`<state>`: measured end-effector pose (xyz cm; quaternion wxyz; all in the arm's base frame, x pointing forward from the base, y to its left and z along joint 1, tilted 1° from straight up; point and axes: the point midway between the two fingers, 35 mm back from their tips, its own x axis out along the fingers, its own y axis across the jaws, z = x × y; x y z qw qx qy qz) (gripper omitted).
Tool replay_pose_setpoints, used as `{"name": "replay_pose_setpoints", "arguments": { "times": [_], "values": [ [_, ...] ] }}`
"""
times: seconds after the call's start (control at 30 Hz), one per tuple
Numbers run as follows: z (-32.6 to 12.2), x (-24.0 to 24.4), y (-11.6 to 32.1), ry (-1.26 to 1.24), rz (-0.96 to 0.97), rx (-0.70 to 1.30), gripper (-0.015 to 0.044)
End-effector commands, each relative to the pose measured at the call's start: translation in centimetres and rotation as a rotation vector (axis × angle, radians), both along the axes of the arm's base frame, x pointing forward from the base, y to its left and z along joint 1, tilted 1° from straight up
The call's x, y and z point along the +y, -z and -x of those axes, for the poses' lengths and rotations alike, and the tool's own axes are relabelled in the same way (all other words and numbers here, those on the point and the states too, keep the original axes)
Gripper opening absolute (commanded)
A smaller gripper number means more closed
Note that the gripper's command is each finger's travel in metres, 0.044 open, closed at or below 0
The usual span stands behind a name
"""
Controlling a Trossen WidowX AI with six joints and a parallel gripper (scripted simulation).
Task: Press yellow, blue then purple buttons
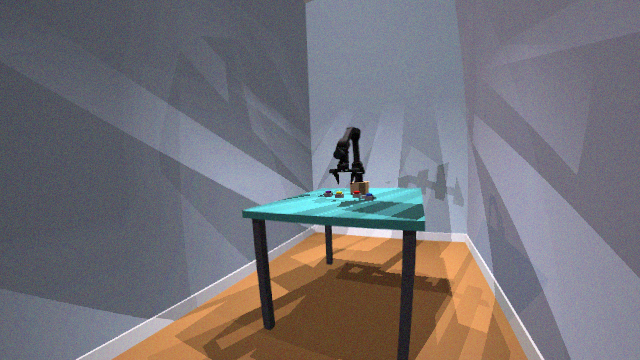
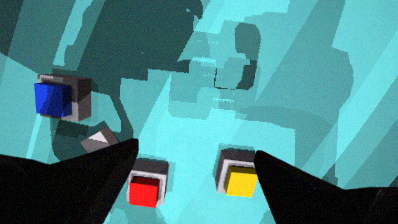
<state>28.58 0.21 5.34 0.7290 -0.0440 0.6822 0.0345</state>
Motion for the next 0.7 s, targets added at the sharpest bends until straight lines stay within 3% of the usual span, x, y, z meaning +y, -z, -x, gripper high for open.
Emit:
{"name": "replay_pose_setpoints", "arguments": {
  "times": [0.0,0.47,0.67],
  "values": [
    [-0.4,4.9,-0.6,0.010,-0.005,0.011,0.0400],
    [5.4,21.1,-2.7,0.036,-0.021,0.035,0.0400],
    [6.0,21.8,-2.8,0.037,-0.021,0.037,0.0400]
  ]
}}
